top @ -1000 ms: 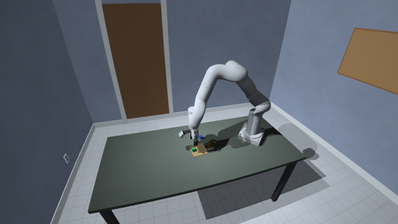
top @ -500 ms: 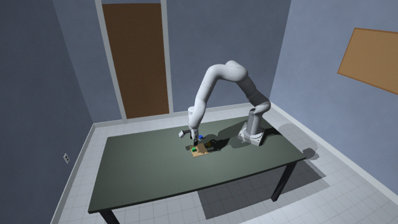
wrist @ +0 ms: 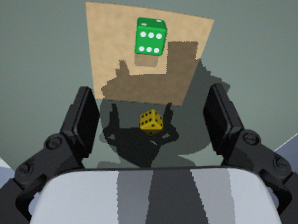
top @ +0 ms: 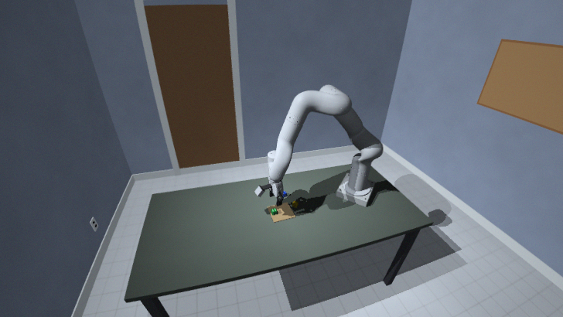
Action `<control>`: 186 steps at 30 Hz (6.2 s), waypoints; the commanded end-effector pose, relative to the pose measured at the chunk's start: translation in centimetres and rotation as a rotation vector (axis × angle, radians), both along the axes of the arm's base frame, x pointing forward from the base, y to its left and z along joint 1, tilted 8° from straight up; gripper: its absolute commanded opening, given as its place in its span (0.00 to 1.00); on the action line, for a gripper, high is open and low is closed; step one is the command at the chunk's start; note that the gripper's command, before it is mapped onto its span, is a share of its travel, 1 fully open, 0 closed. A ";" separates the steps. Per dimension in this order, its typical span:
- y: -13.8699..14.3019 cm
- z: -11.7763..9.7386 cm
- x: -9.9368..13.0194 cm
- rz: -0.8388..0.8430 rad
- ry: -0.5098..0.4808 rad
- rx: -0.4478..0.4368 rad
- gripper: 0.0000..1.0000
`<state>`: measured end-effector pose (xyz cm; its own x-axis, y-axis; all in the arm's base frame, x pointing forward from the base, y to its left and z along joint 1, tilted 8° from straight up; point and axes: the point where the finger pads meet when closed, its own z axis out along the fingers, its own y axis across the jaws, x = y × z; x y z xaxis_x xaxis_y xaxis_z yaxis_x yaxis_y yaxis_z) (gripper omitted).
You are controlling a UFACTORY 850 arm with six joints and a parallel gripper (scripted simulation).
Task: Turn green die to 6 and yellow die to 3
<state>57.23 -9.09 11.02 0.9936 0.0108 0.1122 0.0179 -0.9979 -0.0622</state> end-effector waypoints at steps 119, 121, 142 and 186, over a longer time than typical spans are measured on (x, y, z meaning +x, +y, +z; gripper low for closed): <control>-0.1 -2.2 -14.2 2.159 -0.146 -0.246 0.47; -0.1 -2.2 -14.2 2.159 -0.146 -0.246 0.47; 0.0 -3.9 -14.0 2.159 -0.148 -0.246 0.47; 0.2 -7.5 -13.7 2.159 -0.148 -0.246 0.47</control>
